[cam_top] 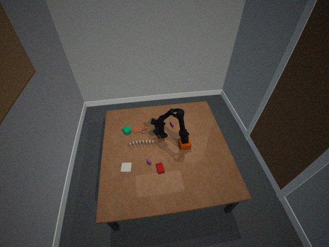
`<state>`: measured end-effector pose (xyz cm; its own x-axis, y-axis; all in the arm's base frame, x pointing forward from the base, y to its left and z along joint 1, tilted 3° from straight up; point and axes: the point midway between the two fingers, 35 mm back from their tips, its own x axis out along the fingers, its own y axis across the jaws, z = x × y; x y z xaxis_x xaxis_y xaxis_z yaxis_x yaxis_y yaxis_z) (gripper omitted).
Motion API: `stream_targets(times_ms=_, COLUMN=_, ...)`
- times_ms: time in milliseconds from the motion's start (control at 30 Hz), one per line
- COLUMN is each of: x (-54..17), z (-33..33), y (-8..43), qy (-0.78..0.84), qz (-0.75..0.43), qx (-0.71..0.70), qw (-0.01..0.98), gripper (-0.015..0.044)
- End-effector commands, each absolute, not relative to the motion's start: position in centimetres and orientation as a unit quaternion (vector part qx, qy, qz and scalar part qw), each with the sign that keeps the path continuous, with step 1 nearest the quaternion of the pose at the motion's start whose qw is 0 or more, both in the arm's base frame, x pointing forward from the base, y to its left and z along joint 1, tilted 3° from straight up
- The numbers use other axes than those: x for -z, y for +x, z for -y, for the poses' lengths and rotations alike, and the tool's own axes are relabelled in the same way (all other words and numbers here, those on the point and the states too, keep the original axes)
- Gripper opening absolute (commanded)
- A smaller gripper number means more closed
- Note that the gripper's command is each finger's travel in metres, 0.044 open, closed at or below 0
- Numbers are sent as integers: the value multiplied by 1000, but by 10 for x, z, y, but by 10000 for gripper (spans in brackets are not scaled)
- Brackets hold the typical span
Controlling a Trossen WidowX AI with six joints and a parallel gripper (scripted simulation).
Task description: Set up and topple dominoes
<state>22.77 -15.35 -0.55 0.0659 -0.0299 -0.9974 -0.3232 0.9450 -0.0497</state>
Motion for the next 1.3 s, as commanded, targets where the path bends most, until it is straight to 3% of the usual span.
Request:
stream_targets(times_ms=0, x=7, z=152, y=227, qy=-129, qz=-676, qx=-106, qw=718, gripper=25)
stream_targets(times_ms=267, x=0, z=152, y=226, qy=-129, qz=-676, qx=-106, qw=718, gripper=25)
stream_targets(times_ms=700, x=-146, z=141, y=214, qy=-129, qz=-676, qx=-106, qw=718, gripper=25)
stream_targets(times_ms=1000, x=-147, z=139, y=215, qy=-127, qz=-676, qx=-104, qw=718, gripper=25)
stream_targets(times_ms=1267, x=-146, z=55, y=238, qy=-71, qz=-681, qx=-54, qw=726, gripper=25)
